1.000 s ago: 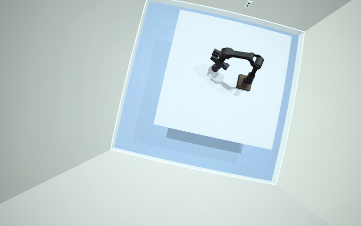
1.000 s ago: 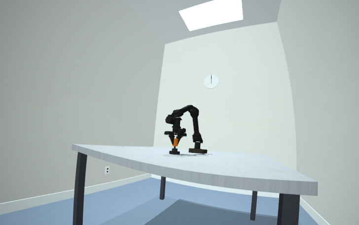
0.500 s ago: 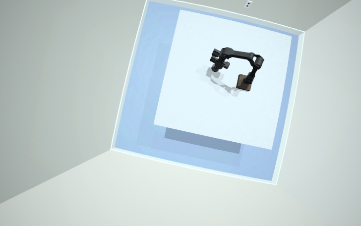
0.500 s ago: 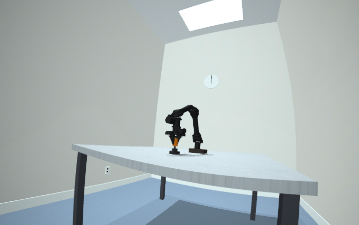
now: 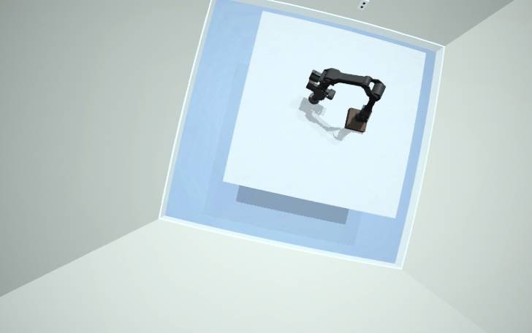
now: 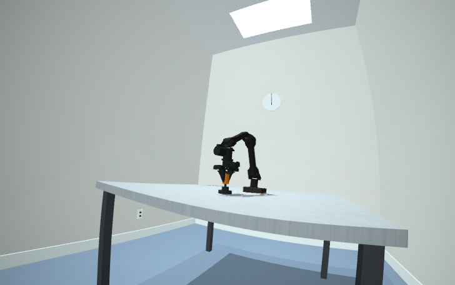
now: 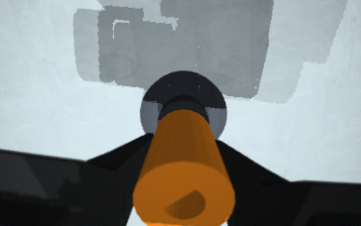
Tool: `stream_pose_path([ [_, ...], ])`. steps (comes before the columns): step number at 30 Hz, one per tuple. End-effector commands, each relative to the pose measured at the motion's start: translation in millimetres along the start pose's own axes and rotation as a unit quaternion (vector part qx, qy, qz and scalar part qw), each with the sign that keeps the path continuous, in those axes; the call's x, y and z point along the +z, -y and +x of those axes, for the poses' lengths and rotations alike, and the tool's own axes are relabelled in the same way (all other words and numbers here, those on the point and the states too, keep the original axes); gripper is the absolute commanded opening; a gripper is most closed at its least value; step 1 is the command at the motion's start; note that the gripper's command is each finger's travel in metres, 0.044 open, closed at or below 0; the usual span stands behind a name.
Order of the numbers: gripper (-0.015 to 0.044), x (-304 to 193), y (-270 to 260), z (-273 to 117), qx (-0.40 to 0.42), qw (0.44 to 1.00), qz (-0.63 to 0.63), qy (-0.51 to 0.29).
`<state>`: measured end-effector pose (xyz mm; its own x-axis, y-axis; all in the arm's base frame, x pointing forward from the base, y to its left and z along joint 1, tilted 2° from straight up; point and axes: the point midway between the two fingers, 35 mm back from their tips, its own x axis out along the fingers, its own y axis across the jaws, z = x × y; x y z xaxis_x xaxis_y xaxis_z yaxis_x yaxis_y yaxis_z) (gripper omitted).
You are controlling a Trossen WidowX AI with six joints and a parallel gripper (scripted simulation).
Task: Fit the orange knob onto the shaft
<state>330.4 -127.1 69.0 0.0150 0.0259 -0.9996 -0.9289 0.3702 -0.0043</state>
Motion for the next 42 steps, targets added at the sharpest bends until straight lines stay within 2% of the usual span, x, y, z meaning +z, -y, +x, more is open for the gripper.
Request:
stream_pose_path([
  [1,0.0,0.0,0.4,0.5,-0.001,1.0,-0.003,-0.001],
  [17,0.0,0.0,0.5,-4.7,-0.001,1.0,-0.007,-0.001],
  [24,0.0,-0.3,0.7,-3.9,-0.001,0.994,-0.107,-0.001],
  [42,0.0,0.0,1.3,-0.1,-0.001,0.994,-0.107,-0.001],
])
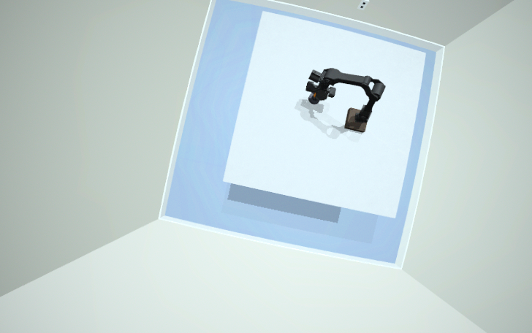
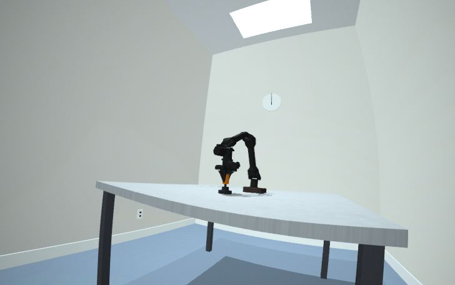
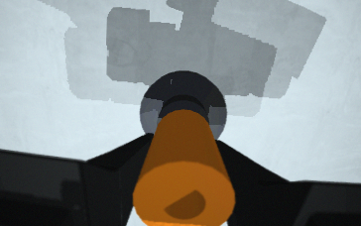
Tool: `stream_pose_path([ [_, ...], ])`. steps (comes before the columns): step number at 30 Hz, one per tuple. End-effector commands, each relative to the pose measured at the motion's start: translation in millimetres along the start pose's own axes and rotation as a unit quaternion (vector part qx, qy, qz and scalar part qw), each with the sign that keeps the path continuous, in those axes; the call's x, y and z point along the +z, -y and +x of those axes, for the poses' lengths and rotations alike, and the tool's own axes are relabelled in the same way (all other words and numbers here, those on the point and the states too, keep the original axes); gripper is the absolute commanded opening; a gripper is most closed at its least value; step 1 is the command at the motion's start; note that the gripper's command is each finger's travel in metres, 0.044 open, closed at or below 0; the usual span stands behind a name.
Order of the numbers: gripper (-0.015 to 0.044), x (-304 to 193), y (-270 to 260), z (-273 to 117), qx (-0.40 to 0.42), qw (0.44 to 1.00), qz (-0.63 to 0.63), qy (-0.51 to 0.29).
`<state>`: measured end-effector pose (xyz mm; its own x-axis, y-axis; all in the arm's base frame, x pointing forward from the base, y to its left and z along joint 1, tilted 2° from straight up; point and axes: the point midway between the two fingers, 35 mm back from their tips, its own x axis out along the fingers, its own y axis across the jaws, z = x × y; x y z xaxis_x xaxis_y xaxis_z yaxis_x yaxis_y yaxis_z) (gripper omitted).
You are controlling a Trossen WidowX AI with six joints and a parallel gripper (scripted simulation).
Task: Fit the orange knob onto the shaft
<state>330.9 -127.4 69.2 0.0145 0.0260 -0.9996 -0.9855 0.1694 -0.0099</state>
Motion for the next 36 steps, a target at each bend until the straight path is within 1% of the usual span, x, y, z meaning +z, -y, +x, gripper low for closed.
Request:
stream_pose_path([
  [1,0.0,-0.2,0.8,0.1,-0.001,1.0,-0.003,-0.001],
  [15,0.0,0.2,-0.4,1.5,-0.001,1.0,-0.003,-0.001],
  [21,0.0,0.2,-1.0,-4.4,-0.001,1.0,-0.003,-0.001],
  [24,0.0,0.2,-0.8,-4.7,-0.001,1.0,-0.03,-0.001],
  [28,0.0,-0.2,0.1,-4.1,-0.001,0.995,-0.102,-0.001],
  [36,0.0,-0.2,-0.1,-0.9,-0.001,0.994,-0.107,-0.001],
])
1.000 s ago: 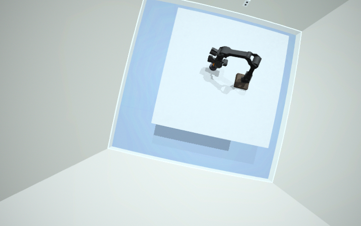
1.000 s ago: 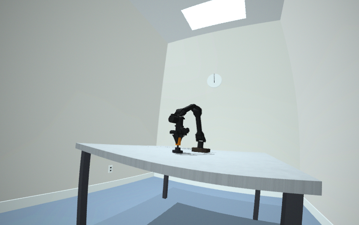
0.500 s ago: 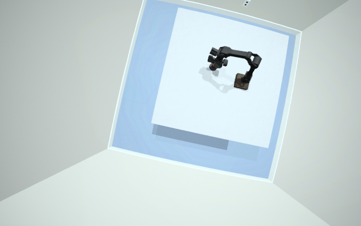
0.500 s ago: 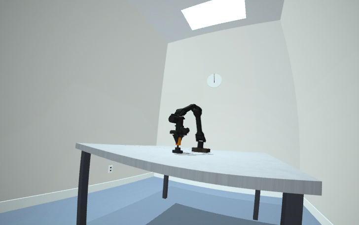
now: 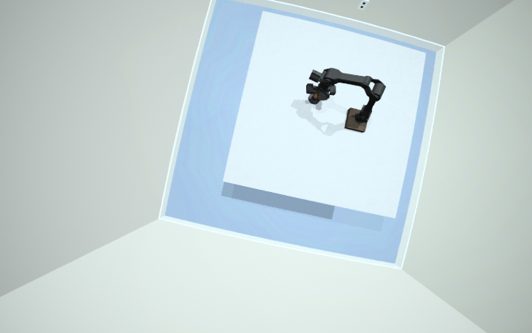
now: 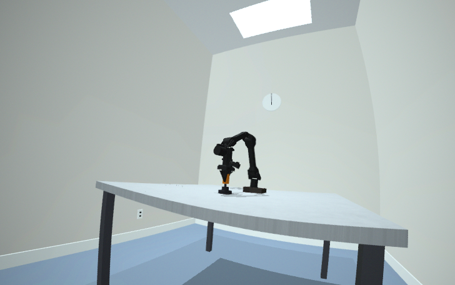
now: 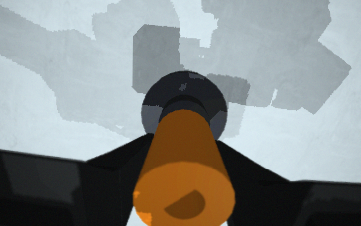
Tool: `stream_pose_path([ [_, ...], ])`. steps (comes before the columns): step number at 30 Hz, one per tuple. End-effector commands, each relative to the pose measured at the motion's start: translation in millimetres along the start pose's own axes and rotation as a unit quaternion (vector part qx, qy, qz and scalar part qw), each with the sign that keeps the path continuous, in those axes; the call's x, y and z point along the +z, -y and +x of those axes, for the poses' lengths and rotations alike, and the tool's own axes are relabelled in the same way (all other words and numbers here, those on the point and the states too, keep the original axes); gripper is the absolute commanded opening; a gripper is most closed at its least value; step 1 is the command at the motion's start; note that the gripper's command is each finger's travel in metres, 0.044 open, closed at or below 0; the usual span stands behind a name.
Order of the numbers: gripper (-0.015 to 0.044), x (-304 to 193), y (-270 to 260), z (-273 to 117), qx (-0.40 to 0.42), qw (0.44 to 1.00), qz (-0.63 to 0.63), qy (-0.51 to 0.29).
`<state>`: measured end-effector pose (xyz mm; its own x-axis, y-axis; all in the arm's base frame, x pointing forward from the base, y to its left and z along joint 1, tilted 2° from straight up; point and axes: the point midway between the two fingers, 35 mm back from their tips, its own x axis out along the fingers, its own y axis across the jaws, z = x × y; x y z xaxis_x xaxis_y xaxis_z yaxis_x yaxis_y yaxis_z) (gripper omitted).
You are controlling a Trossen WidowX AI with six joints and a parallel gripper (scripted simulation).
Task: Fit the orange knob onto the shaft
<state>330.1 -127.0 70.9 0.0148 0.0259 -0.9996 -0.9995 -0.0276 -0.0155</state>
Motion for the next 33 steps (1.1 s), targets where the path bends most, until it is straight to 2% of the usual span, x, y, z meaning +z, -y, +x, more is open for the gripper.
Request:
stream_pose_path([
  [1,0.0,-0.6,0.8,1.2,-0.001,1.0,-0.009,-0.001],
  [33,0.0,-0.5,1.0,3.4,-0.001,1.0,-0.01,-0.001],
])
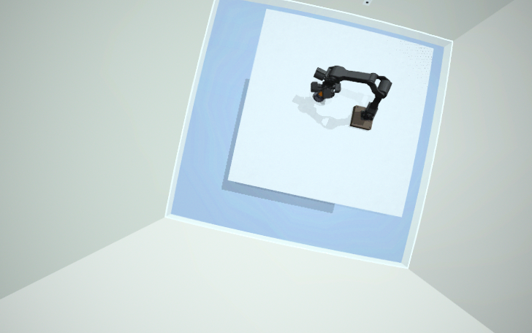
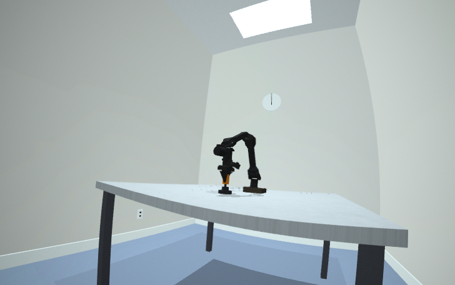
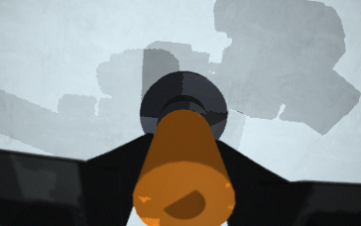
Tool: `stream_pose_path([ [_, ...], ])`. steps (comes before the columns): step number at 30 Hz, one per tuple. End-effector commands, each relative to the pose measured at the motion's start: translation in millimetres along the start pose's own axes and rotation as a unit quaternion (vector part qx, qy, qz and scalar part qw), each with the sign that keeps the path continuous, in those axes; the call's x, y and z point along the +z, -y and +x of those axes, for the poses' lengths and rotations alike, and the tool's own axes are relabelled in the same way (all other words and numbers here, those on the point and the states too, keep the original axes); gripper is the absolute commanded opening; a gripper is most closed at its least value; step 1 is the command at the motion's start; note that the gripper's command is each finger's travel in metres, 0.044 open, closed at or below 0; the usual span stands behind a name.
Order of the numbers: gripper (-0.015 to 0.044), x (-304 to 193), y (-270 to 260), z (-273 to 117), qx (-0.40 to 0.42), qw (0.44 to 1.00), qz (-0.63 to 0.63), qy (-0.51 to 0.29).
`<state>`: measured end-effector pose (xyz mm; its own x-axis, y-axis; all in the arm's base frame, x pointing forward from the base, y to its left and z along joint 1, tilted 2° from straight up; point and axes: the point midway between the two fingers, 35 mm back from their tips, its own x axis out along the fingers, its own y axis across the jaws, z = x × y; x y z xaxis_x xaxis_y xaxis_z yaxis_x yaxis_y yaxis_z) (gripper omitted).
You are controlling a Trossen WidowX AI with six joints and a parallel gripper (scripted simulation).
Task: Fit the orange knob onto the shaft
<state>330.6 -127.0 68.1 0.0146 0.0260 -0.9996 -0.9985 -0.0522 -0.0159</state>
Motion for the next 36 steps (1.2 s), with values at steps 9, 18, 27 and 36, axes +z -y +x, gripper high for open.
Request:
stream_pose_path([
  [9,0.0,-0.4,0.6,0.8,-0.001,1.0,0.006,-0.001],
  [18,0.0,-0.4,0.6,1.2,-0.001,1.0,-0.016,-0.001],
  [27,0.0,-0.9,1.0,-4.1,-0.001,1.0,-0.018,-0.001],
  [36,0.0,-0.6,0.8,-1.2,-0.001,1.0,-0.022,-0.001],
])
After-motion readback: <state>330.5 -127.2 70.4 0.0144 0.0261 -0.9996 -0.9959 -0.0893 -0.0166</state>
